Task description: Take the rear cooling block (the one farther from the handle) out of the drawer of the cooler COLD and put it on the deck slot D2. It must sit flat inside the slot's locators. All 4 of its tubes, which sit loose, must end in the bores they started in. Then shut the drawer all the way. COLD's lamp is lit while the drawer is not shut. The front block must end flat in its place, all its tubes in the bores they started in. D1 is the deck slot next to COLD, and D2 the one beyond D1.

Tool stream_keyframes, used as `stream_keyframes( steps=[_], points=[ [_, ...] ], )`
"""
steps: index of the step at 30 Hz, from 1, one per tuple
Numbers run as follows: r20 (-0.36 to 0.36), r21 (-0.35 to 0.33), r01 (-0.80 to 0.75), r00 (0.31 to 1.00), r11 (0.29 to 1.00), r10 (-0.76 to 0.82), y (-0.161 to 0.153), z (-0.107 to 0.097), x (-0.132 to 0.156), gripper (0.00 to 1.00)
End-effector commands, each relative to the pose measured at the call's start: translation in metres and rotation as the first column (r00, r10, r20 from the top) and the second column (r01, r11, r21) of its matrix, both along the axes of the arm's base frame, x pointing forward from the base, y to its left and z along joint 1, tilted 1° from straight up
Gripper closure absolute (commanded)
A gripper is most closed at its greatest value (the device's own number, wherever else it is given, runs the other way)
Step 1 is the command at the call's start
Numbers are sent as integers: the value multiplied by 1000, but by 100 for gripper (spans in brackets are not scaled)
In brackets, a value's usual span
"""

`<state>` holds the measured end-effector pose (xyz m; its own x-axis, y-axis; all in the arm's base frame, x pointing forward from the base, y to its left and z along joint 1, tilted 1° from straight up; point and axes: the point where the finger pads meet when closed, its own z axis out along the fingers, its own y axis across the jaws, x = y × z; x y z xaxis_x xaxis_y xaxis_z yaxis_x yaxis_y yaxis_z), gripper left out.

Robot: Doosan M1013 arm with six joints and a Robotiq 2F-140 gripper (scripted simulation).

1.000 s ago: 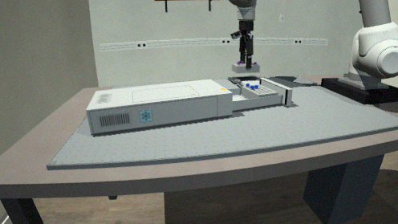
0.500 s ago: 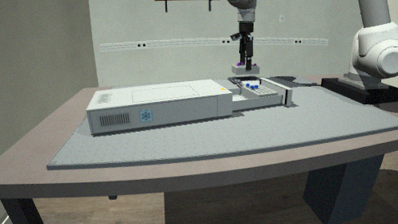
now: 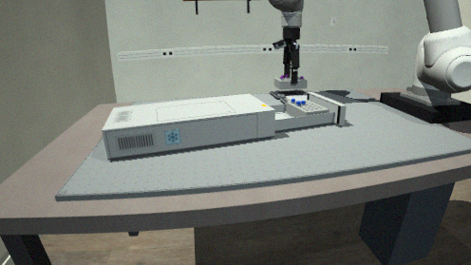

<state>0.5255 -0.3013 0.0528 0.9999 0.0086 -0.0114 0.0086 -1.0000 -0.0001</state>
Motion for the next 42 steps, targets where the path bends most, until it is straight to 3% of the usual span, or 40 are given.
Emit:
stream_keyframes(
  steps=[1, 42],
  points=[
    [1, -3, -2, 1000, 1000, 2, -3, -1, -1, 90],
    [2, -4, -2, 1000, 1000, 2, -4, 4, 0, 90]
  ],
)
